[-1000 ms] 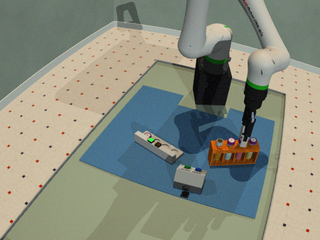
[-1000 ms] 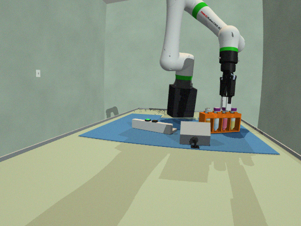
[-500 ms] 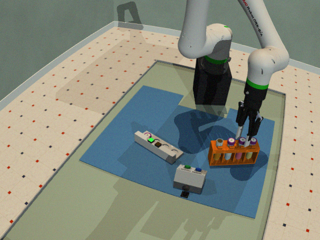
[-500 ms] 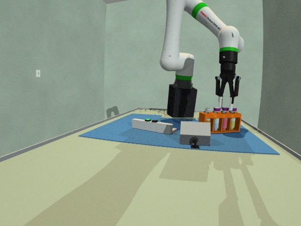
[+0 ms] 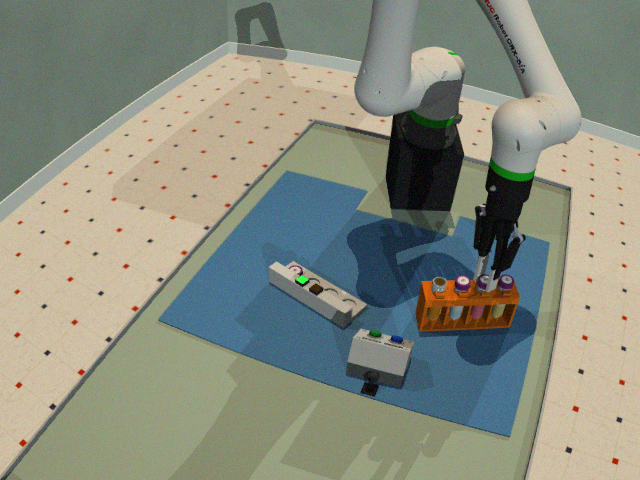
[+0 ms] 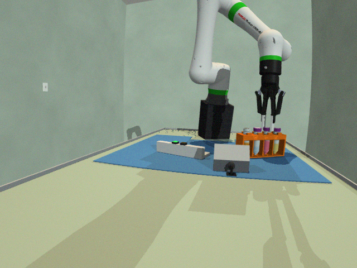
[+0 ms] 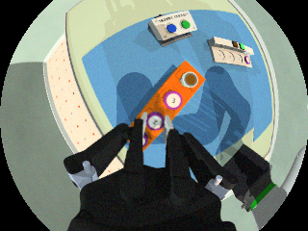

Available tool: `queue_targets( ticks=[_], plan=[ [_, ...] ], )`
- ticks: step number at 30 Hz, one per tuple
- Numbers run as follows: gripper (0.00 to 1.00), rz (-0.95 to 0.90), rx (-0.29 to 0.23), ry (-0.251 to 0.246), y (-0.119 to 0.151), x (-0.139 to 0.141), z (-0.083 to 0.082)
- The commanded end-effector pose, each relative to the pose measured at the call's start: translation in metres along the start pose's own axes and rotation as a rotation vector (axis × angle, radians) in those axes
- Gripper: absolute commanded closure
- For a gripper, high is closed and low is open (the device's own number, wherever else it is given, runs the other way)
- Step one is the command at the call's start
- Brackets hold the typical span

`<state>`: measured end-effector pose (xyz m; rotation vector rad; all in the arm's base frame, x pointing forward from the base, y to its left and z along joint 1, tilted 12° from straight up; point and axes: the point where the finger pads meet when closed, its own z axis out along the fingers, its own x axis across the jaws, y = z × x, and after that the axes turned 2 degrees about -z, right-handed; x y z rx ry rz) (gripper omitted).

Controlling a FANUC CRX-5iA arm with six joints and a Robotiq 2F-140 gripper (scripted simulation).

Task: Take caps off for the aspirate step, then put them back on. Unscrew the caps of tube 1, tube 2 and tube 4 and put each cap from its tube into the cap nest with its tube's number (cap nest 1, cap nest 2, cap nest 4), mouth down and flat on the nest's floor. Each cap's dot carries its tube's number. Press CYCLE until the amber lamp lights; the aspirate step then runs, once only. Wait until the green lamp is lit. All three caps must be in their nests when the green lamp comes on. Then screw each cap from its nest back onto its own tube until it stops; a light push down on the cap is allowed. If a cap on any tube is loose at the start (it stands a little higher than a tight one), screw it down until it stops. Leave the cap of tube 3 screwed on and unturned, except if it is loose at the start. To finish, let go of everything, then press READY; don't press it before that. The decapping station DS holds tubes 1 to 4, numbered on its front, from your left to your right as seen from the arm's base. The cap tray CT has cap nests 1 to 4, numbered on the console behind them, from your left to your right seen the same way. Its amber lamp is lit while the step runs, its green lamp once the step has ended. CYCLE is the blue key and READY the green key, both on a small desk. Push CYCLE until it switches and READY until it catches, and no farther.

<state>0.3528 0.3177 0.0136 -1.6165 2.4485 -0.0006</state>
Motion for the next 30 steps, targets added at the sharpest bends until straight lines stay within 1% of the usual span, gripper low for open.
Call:
queue_targets(
  ticks=[1, 3, 17, 19, 26, 30],
  plan=[
    [1.00, 0.000, 0.000, 0.000, -0.0001, -0.0001, 0.0000],
    [1.00, 0.000, 0.000, 0.000, -0.0001, -0.0001, 0.0000],
    [1.00, 0.698, 0.000, 0.000, -0.0001, -0.0001, 0.0008],
    [1.00, 0.698, 0.000, 0.000, -0.0001, -0.0001, 0.0008],
    [1.00, 1.047, 0.000, 0.000, -0.0001, -0.0001, 0.0011],
    [1.00, 1.047, 0.000, 0.000, -0.0001, -0.0001, 0.0011]
  ],
)
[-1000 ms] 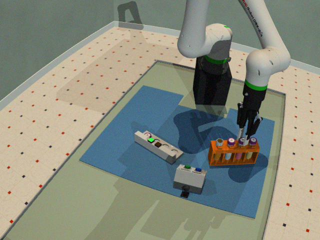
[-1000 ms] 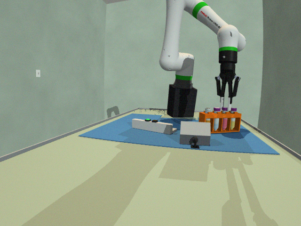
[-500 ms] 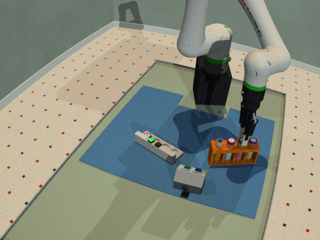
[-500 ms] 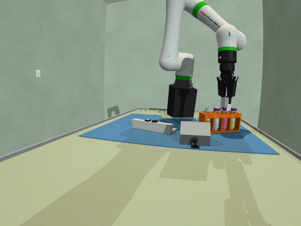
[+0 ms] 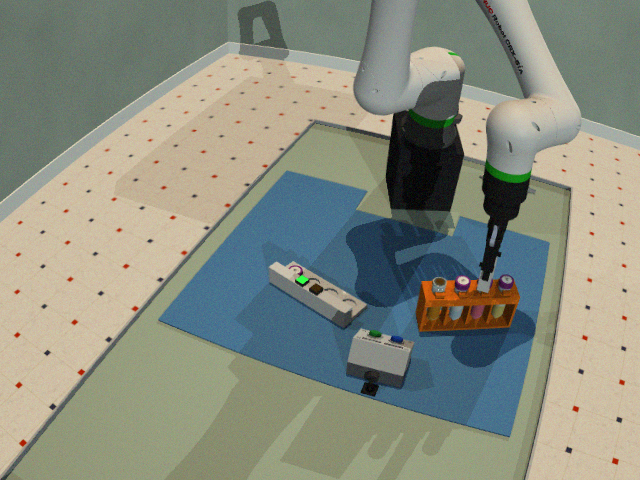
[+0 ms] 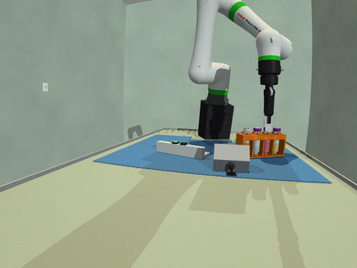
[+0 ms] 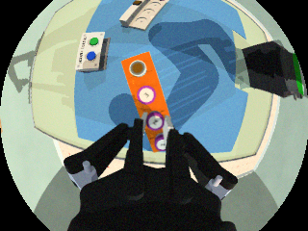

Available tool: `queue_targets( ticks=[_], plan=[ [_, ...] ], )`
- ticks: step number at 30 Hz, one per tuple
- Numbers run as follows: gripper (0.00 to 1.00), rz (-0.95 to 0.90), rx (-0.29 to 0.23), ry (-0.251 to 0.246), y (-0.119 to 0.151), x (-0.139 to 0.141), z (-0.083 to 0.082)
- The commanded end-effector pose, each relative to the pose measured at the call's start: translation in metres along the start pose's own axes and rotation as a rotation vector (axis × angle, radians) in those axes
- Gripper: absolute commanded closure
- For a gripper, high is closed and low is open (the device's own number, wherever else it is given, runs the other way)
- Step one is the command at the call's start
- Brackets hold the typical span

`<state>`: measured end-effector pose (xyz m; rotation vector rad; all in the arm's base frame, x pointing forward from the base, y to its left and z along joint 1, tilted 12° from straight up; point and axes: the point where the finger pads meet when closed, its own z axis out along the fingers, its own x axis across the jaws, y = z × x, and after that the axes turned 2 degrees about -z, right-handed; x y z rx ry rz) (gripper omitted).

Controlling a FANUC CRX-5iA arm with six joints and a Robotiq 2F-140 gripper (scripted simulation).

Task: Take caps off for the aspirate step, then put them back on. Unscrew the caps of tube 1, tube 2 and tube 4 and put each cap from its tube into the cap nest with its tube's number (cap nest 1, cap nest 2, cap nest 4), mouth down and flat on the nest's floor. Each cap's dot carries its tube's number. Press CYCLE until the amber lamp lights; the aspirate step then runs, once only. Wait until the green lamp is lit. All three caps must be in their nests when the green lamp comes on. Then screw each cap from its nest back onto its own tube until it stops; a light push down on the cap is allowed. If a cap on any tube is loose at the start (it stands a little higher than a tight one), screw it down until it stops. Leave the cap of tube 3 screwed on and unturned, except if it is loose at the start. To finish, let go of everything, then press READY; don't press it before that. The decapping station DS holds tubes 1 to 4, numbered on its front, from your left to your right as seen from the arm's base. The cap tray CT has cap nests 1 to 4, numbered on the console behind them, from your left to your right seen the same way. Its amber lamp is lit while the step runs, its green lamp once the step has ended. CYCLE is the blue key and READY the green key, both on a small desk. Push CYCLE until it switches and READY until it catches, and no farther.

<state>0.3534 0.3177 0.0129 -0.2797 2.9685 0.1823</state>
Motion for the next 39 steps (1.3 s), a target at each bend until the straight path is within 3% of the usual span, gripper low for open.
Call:
queue_targets(
  ticks=[1, 3, 4, 16, 19, 23, 25, 39],
  plan=[
    [1.00, 0.064, 0.026, -0.028, 0.0002, 0.0003, 0.0004],
    [1.00, 0.064, 0.026, -0.028, 0.0002, 0.0003, 0.0004],
    [0.65, 0.064, 0.026, -0.028, 0.0002, 0.0003, 0.0004],
    [0.65, 0.064, 0.026, -0.028, 0.0002, 0.0003, 0.0004],
    [0.65, -0.186, 0.029, -0.024, 0.0003, 0.0003, -0.0002],
    [0.65, -0.255, 0.030, -0.023, 0.0003, 0.0003, -0.0002],
    [0.65, -0.429, 0.032, -0.021, 0.0003, 0.0003, -0.0002],
    [0.65, -0.983, 0.038, -0.011, 0.0003, 0.0003, -0.0002]
  ],
)
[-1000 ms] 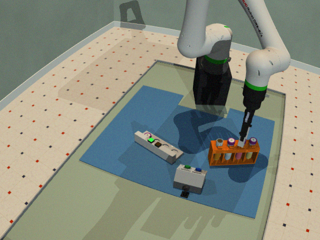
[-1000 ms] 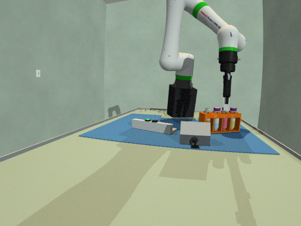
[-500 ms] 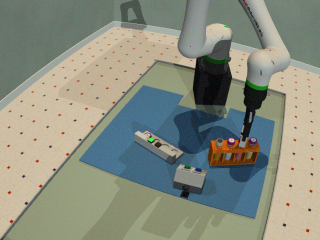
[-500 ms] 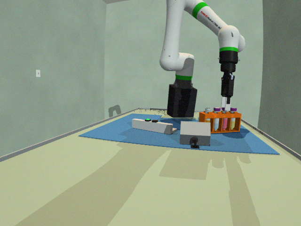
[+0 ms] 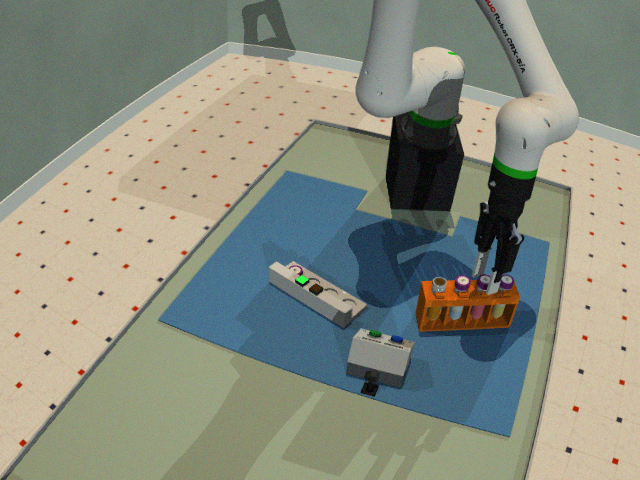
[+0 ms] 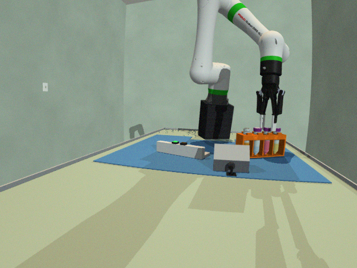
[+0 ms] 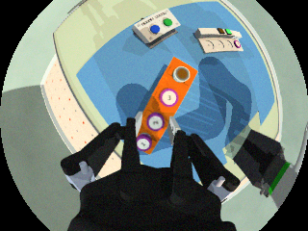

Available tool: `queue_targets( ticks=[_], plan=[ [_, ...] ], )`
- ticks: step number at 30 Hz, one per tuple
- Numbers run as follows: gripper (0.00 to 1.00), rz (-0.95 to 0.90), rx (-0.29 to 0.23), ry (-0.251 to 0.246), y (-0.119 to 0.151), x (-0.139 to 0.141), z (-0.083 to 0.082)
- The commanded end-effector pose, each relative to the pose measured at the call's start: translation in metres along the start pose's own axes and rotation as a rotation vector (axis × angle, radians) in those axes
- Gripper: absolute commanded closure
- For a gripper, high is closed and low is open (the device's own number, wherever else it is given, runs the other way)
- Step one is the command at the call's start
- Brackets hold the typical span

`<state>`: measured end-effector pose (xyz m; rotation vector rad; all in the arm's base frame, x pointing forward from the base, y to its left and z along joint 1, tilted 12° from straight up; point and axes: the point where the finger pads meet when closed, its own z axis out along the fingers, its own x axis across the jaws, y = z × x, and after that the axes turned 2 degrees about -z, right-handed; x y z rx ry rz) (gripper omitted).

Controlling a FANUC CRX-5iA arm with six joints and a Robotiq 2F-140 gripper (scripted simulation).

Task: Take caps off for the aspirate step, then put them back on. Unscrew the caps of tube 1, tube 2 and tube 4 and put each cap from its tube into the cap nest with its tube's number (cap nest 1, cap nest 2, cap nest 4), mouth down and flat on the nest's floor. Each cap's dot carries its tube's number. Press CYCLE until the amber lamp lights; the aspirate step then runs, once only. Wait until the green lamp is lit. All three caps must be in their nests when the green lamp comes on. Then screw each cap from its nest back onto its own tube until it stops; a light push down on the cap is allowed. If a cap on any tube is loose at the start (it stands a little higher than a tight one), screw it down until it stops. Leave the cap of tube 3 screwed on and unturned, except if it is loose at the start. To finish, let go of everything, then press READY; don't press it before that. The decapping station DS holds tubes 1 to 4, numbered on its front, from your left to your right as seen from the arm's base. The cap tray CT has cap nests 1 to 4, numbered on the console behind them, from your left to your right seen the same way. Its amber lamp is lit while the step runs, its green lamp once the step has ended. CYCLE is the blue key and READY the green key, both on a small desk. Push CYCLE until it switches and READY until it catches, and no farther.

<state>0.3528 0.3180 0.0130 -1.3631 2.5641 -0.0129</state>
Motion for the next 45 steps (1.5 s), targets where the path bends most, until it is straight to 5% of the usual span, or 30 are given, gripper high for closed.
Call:
queue_targets(
  ticks=[1, 7, 8, 22, 45],
  plan=[
    [0.65, -0.187, -0.040, 0.010, -0.0003, 0.0000, -0.0001],
    [0.65, -0.187, -0.040, 0.010, -0.0002, 0.0000, -0.0001],
    [1.00, -0.187, -0.040, 0.010, -0.0002, 0.0000, -0.0001],
    [1.00, -0.187, -0.040, 0.010, -0.0002, 0.0000, -0.0001],
    [1.00, 0.855, -0.031, 0.030, -0.0002, 0.0000, 0.0010]
  ],
)
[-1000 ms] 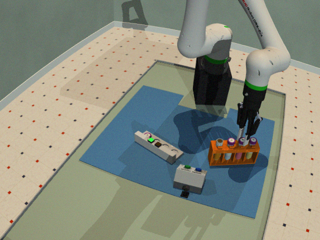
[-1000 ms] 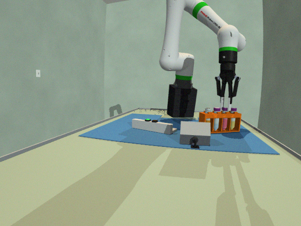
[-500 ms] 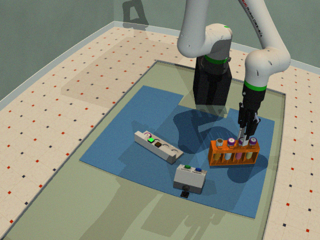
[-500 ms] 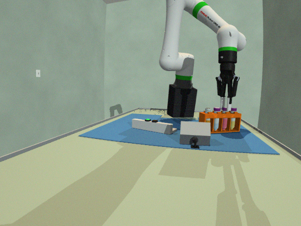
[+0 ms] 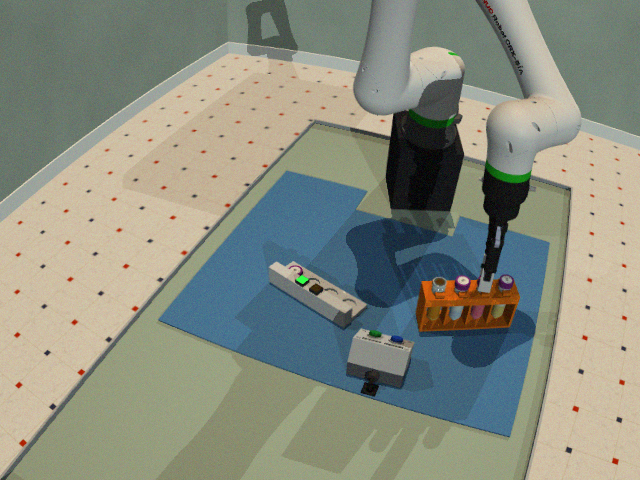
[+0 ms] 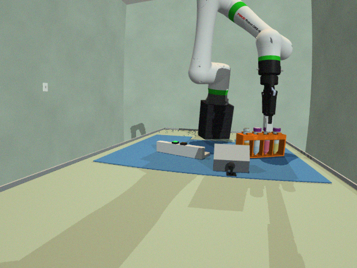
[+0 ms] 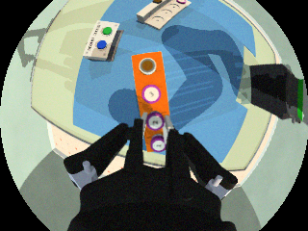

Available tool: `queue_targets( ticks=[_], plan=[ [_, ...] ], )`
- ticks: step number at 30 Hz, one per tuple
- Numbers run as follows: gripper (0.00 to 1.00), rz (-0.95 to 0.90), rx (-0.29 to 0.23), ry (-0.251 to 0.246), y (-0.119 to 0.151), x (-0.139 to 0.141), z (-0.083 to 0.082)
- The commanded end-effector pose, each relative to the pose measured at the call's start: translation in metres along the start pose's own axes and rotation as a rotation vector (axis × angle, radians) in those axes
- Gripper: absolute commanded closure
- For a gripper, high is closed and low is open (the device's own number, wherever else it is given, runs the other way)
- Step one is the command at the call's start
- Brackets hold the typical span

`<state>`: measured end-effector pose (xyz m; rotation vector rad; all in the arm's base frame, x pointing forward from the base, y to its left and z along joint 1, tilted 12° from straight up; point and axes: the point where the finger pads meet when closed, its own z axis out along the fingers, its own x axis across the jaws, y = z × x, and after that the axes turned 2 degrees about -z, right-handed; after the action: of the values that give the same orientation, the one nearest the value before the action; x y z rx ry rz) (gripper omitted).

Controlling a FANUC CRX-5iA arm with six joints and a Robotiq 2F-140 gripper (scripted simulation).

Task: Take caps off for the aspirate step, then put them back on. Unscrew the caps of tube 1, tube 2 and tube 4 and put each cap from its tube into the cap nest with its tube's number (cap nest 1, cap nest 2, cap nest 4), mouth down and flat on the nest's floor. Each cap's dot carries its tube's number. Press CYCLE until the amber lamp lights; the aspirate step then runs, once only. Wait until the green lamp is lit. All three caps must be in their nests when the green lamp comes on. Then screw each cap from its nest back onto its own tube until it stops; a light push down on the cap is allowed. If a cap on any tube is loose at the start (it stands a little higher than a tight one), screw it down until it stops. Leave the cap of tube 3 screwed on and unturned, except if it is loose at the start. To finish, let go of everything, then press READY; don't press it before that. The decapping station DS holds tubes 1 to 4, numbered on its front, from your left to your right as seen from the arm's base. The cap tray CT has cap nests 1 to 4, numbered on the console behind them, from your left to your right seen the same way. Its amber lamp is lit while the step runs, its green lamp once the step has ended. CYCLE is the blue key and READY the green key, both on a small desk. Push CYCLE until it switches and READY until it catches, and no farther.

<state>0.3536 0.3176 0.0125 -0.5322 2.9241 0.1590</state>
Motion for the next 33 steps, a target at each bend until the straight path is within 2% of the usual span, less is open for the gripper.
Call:
queue_targets(
  ticks=[1, 10, 11, 21, 22, 24, 27, 28, 33],
  plan=[
    [1.00, 0.237, 0.027, -0.024, 0.0006, 0.0004, 0.0005],
    [1.00, 0.237, 0.027, -0.024, 0.0006, 0.0004, 0.0005],
    [0.65, 0.237, 0.027, -0.024, 0.0006, 0.0004, 0.0005],
    [0.65, 0.237, 0.027, -0.024, 0.0006, 0.0004, 0.0005],
    [0.65, 0.153, 0.028, -0.023, 0.0006, 0.0004, 0.0000],
    [0.65, 0.153, 0.028, -0.023, 0.0006, 0.0004, 0.0000],
    [0.65, -0.097, 0.030, -0.020, 0.0006, 0.0004, -0.0001],
    [0.65, -0.097, 0.030, -0.020, 0.0006, 0.0004, -0.0001],
    [0.65, -0.346, 0.033, -0.016, 0.0006, 0.0004, -0.0001]
  ],
)
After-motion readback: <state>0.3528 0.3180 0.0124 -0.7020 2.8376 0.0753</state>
